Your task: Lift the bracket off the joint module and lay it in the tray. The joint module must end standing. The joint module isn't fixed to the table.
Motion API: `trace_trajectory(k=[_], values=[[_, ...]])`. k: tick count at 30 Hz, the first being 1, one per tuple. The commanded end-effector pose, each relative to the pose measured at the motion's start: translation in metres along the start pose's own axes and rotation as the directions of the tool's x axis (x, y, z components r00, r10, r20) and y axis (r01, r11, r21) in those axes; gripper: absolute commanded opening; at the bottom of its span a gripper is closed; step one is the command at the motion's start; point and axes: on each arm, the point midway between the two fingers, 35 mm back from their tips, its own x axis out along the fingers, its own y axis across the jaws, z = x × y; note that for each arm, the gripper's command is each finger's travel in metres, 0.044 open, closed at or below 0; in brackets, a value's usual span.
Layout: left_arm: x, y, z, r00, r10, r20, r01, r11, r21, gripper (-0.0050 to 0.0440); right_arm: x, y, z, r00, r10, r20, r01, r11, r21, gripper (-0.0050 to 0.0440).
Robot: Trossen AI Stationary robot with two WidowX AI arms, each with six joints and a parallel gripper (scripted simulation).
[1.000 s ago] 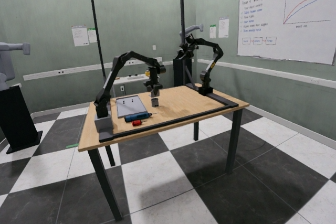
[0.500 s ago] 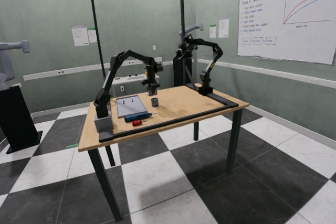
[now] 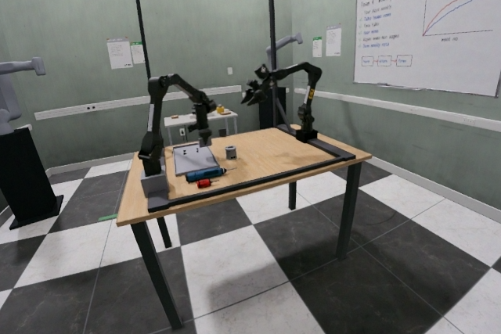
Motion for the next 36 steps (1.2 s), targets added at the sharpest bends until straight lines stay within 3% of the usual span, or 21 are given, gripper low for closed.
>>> trace_trajectory(k=[1, 9, 36], values=[[0.039, -0.01, 0.011, 0.999, -0.027, 0.032, 0.026, 1.0, 0.018, 0.044, 0.004, -0.011, 0.037, 0.999, -0.026, -0.042, 0.026, 1.0, 0.007, -0.005], [0.055, -0.015, 0.014, 0.997, -0.036, 0.066, 0.035, 0.999, 0.021, 0.044, 0.02, -0.01, 0.066, 1.0, 0.006, -0.015, -0.006, 1.0, -0.02, -0.005], [0.051, -0.013, 0.017, 0.997, -0.029, 0.076, 0.028, 0.999, 0.016, 0.044, 0.048, -0.008, 0.067, 1.0, 0.025, 0.002, -0.025, 0.999, -0.02, -0.005]])
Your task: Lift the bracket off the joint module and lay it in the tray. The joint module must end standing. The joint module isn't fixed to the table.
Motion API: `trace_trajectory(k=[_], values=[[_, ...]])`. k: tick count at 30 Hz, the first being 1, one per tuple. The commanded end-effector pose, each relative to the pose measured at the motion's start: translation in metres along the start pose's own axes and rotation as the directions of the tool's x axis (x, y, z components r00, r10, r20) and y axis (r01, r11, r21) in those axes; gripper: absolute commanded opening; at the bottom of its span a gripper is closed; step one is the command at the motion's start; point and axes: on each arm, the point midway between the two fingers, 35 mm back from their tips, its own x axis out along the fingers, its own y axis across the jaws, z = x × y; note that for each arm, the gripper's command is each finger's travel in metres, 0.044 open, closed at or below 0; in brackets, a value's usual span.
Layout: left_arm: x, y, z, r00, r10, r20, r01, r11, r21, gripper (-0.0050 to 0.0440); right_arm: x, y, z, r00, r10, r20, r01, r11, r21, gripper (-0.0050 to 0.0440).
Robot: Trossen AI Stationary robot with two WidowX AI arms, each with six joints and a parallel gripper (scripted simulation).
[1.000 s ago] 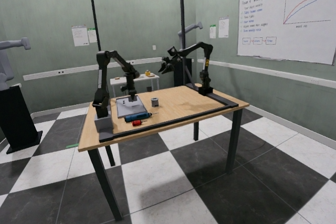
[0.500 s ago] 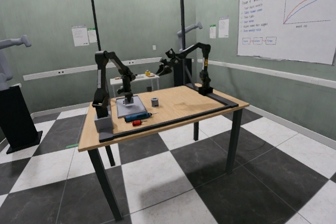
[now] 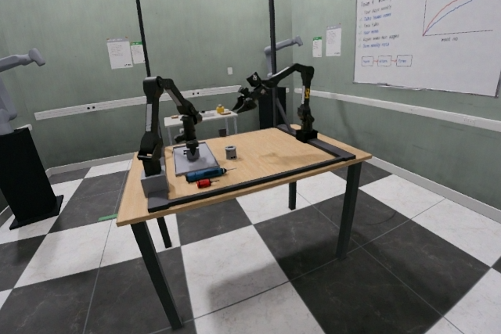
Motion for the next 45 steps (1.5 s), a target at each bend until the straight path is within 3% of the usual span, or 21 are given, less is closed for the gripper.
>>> trace_trajectory(k=[1, 31, 41, 42, 45], values=[[-0.007, -0.001, 0.016, 0.999, -0.003, 0.042, 0.003, 1.0, 0.001, 0.044, -0.005, -0.006, -0.005, 0.999, -0.025, -0.025, 0.025, 1.0, 0.001, -0.005], [-0.007, -0.001, 0.016, 0.999, -0.003, 0.042, 0.003, 1.0, 0.001, 0.044, 0.012, -0.004, -0.003, 1.0, -0.016, -0.018, 0.016, 1.0, 0.001, -0.005], [-0.007, -0.001, 0.016, 0.999, -0.003, 0.042, 0.003, 1.0, 0.001, 0.044, 0.007, -0.007, -0.005, 0.999, -0.031, -0.027, 0.031, 1.0, 0.0, -0.005], [-0.007, -0.001, 0.016, 0.999, -0.003, 0.042, 0.003, 1.0, 0.001, 0.044, 0.007, -0.007, -0.005, 0.999, -0.031, -0.027, 0.031, 1.0, 0.0, 0.0024], [-0.007, -0.001, 0.016, 0.999, -0.003, 0.042, 0.003, 1.0, 0.001, 0.044, 0.007, -0.007, -0.005, 0.999, -0.031, -0.027, 0.031, 1.0, 0.0, 0.0096]])
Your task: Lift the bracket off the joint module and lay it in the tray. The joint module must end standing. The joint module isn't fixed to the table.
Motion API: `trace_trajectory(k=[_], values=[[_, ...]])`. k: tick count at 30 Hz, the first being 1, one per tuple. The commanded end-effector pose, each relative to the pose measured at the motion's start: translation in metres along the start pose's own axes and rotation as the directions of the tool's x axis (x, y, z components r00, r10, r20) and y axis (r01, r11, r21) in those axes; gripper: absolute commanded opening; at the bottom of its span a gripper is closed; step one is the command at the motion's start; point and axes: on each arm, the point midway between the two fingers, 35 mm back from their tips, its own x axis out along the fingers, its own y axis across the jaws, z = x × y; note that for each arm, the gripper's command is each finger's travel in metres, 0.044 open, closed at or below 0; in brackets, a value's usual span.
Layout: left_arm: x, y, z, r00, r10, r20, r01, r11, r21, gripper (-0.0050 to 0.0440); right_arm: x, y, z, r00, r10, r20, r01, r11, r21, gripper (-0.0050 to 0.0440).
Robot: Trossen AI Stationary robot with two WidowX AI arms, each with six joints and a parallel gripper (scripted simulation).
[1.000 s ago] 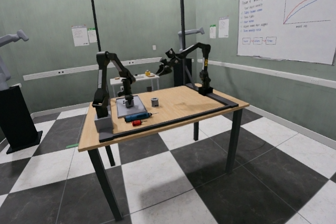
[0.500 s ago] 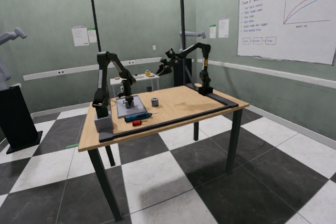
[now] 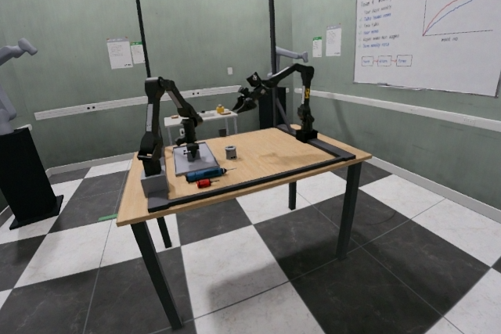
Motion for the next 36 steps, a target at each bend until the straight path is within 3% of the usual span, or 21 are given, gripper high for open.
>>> trace_trajectory(k=[1, 4, 6, 16, 24, 33, 36], values=[[-0.007, -0.001, 0.016, 0.999, -0.003, 0.042, 0.003, 1.0, 0.001, 0.044, -0.007, -0.005, -0.004, 1.0, -0.022, -0.019, 0.022, 1.0, 0.0, 0.012], [-0.007, -0.001, 0.016, 0.999, -0.003, 0.042, 0.003, 1.0, 0.001, 0.044, -0.007, -0.005, -0.004, 1.0, -0.022, -0.019, 0.022, 1.0, 0.0, 0.0192], [-0.007, -0.001, 0.016, 0.999, -0.003, 0.042, 0.003, 1.0, 0.001, 0.044, -0.007, -0.005, -0.004, 1.0, -0.022, -0.019, 0.022, 1.0, 0.0, 0.0192], [-0.007, -0.001, 0.016, 0.999, -0.003, 0.042, 0.003, 1.0, 0.001, 0.044, -0.007, -0.005, -0.004, 1.0, -0.022, -0.019, 0.022, 1.0, 0.0, 0.0432], [-0.007, -0.001, 0.016, 0.999, -0.003, 0.042, 0.003, 1.0, 0.001, 0.044, -0.007, -0.005, -0.004, 1.0, -0.022, -0.019, 0.022, 1.0, 0.0, 0.044], [-0.007, -0.001, 0.016, 0.999, -0.003, 0.042, 0.003, 1.0, 0.001, 0.044, -0.033, -0.008, -0.006, 0.999, -0.038, -0.032, 0.038, 0.999, 0.001, 0.044], [-0.007, -0.001, 0.016, 0.999, -0.003, 0.042, 0.003, 1.0, 0.001, 0.044, -0.053, -0.007, -0.005, 0.999, -0.039, -0.033, 0.039, 0.999, 0.001, 0.044]])
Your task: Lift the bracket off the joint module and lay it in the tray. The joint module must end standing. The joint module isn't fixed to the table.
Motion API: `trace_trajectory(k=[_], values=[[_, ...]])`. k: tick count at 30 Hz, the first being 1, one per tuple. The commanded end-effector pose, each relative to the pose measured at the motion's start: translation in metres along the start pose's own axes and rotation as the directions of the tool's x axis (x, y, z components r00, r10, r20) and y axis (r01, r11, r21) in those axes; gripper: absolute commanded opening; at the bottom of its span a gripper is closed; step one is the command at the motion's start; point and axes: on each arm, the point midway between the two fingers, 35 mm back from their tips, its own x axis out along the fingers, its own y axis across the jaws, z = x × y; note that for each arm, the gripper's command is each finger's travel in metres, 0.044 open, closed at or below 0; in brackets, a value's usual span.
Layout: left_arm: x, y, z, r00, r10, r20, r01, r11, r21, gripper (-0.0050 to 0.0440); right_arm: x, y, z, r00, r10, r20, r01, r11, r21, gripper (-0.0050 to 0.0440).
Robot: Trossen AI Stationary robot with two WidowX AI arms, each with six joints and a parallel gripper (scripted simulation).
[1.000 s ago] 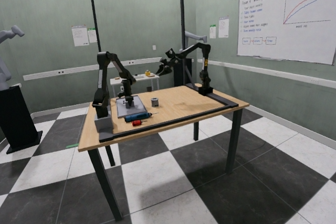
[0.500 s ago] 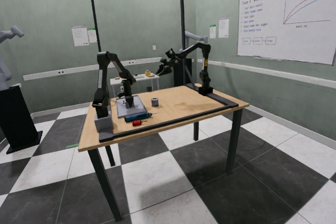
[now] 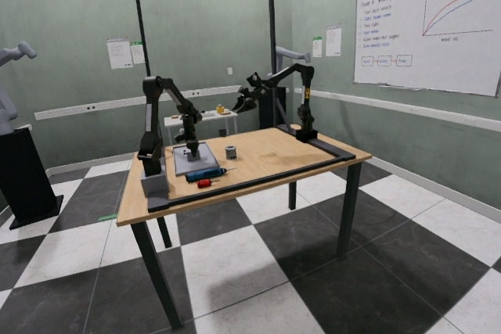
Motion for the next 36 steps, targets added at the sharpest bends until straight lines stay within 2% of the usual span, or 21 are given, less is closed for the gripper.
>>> trace_trajectory(k=[1, 8, 36], values=[[-0.007, -0.001, 0.016, 0.999, -0.003, 0.042, 0.003, 1.0, 0.001, 0.044, -0.041, -0.007, -0.005, 0.999, -0.039, -0.033, 0.04, 0.999, 0.001, 0.044], [-0.007, -0.001, 0.016, 0.999, -0.003, 0.042, 0.003, 1.0, 0.001, 0.044, -0.065, -0.007, -0.005, 0.999, -0.04, -0.034, 0.04, 0.999, 0.001, 0.044], [-0.007, -0.001, 0.016, 0.999, -0.003, 0.042, 0.003, 1.0, 0.001, 0.044, -0.058, -0.004, -0.003, 1.0, -0.023, -0.021, 0.023, 1.0, 0.0, 0.044]])
